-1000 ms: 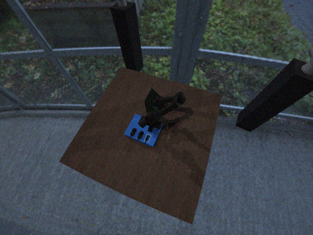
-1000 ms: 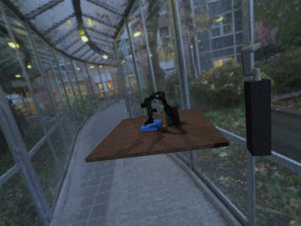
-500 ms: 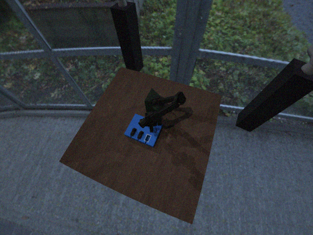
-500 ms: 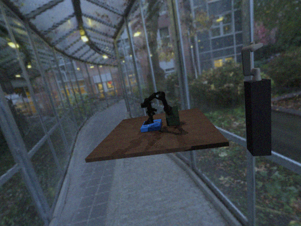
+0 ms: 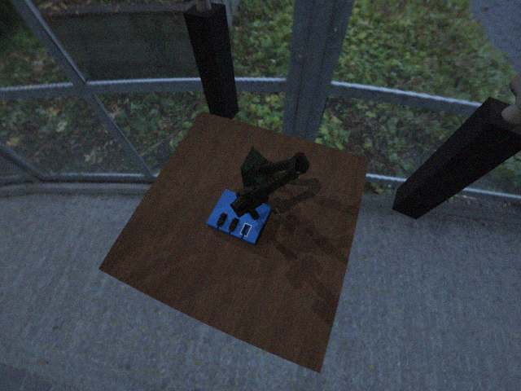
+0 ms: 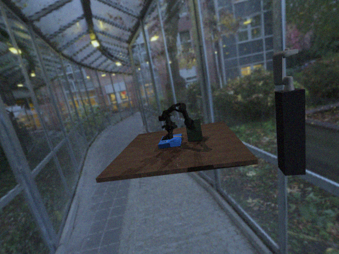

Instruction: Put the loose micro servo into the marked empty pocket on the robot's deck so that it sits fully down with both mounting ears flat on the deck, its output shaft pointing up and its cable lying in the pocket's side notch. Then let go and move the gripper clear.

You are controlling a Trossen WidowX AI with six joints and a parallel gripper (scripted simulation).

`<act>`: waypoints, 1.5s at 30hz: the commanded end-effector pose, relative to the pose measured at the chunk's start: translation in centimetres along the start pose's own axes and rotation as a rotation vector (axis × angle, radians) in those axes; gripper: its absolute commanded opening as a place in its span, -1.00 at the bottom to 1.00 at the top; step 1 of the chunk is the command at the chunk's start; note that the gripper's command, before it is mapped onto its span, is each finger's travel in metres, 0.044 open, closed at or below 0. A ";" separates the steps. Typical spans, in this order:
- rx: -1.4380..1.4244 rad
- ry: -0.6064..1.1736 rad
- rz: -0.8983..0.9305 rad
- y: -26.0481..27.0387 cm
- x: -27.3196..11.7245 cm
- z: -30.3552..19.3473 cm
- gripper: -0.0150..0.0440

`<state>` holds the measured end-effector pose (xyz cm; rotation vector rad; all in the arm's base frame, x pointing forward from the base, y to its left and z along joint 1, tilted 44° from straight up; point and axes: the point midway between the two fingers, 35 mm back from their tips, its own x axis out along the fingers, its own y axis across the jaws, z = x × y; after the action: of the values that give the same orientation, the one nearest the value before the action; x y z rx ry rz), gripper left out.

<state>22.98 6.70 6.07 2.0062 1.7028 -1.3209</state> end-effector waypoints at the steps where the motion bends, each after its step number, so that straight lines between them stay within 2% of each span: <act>1: -0.136 0.005 0.001 0.0 -0.1 -0.1 -0.49; 45: -1.665 0.003 0.005 0.0 -0.1 -0.1 -0.49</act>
<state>22.98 6.70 6.08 0.9756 1.7126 0.2103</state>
